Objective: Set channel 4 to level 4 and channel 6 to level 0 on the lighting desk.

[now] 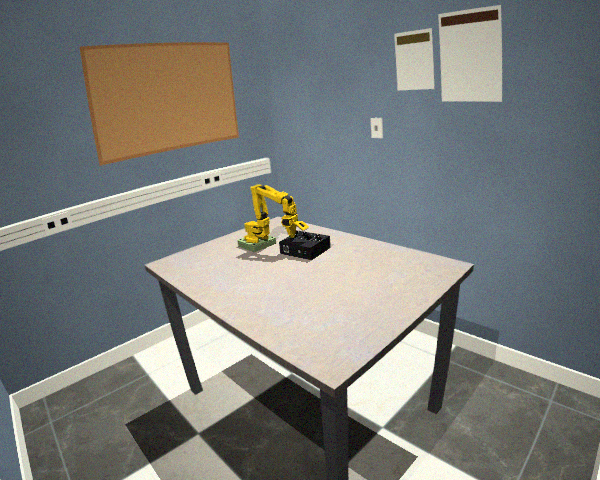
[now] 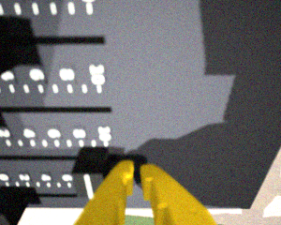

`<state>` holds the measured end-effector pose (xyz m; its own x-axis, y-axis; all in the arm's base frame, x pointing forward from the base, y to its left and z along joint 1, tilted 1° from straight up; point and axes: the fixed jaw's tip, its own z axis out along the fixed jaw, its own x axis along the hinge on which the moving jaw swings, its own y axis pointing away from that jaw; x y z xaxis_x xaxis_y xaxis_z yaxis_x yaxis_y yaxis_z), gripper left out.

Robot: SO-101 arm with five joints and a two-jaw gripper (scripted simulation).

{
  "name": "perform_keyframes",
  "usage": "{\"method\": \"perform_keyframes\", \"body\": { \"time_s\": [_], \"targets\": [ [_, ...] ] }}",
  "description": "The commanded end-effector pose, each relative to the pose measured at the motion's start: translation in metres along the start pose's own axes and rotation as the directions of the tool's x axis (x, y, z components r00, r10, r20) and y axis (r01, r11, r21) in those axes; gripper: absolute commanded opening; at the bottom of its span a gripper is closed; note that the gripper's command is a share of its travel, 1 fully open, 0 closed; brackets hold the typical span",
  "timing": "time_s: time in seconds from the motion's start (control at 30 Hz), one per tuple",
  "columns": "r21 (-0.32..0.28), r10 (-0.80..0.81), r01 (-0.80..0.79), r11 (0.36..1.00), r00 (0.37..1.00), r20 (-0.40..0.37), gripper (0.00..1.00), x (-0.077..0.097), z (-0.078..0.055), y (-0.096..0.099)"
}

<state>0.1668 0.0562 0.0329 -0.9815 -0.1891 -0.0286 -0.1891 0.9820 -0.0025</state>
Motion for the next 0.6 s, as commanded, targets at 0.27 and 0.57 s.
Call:
{"method": "perform_keyframes", "body": {
  "time_s": [0.27,0.57],
  "targets": [
    [-0.004,-0.016,0.016,1.000,1.000,-0.020,0.00,0.0016,0.0015,0.0071],
    [-0.004,-0.016,0.016,1.000,1.000,-0.020,0.00,0.0010,0.0012,0.0092]
  ]
}}
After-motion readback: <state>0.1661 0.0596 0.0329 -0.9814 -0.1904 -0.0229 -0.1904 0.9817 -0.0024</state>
